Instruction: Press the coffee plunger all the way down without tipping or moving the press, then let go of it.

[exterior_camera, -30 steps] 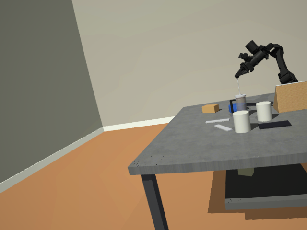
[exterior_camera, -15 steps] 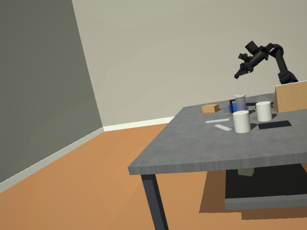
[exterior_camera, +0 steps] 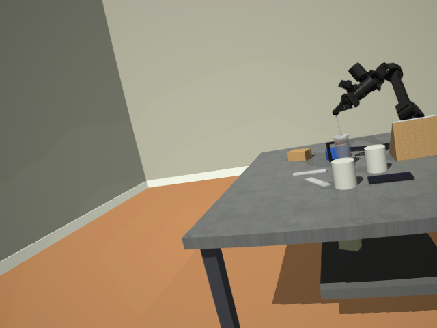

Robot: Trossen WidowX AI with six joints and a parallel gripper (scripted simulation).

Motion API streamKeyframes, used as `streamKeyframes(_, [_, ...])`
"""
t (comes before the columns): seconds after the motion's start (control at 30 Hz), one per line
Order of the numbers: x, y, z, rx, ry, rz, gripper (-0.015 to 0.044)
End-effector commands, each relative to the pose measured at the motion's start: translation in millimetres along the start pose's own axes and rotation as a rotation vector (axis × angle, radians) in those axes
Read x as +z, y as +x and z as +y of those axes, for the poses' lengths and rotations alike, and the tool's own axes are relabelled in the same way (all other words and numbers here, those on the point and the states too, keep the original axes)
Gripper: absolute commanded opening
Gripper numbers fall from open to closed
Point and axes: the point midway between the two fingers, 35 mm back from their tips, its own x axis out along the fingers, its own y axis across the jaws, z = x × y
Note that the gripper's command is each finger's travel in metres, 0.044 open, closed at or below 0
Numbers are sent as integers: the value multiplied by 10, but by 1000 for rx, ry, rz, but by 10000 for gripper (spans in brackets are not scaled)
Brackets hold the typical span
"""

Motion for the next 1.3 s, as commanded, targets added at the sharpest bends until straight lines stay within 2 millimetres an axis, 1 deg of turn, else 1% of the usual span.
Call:
streamKeyframes(0.0, [-188, 83, 35, 8, -22, 31, 120])
streamKeyframes(1.0, [-588, 382, 20, 5, -25, 26, 120])
streamKeyframes(1.27, [-634, 481, 1, 1, -26, 22, 120])
